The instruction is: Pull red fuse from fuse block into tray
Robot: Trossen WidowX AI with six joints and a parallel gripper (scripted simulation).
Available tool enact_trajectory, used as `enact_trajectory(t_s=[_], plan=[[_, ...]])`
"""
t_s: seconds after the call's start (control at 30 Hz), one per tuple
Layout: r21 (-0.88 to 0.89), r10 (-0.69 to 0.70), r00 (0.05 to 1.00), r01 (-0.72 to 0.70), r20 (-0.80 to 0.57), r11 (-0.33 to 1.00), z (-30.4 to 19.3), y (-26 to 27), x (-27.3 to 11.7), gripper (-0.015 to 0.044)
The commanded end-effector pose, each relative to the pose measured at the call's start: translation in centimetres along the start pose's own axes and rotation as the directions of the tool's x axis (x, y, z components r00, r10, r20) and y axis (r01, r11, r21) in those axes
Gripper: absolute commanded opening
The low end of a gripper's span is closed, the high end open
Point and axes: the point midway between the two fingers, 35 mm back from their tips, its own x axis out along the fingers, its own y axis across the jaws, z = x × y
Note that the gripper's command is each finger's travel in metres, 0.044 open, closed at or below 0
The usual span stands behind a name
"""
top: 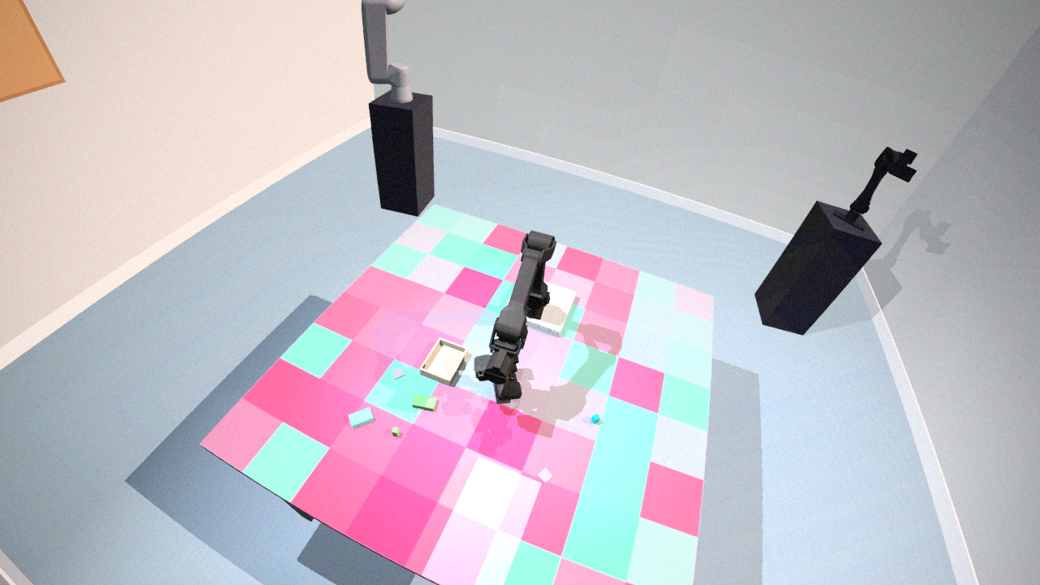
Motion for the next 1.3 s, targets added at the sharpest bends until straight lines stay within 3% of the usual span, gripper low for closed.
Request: enact_trajectory(t_s=[0.0,1.27], plan=[[0.0,0.002,1.0,-0.002,-0.001,1.0,0.0,0.1,-0.3,0.0],[-0.001,0.002,1.0,-0.002,-0.004,1.0,0.0,0.0,-2.2,0.0]])
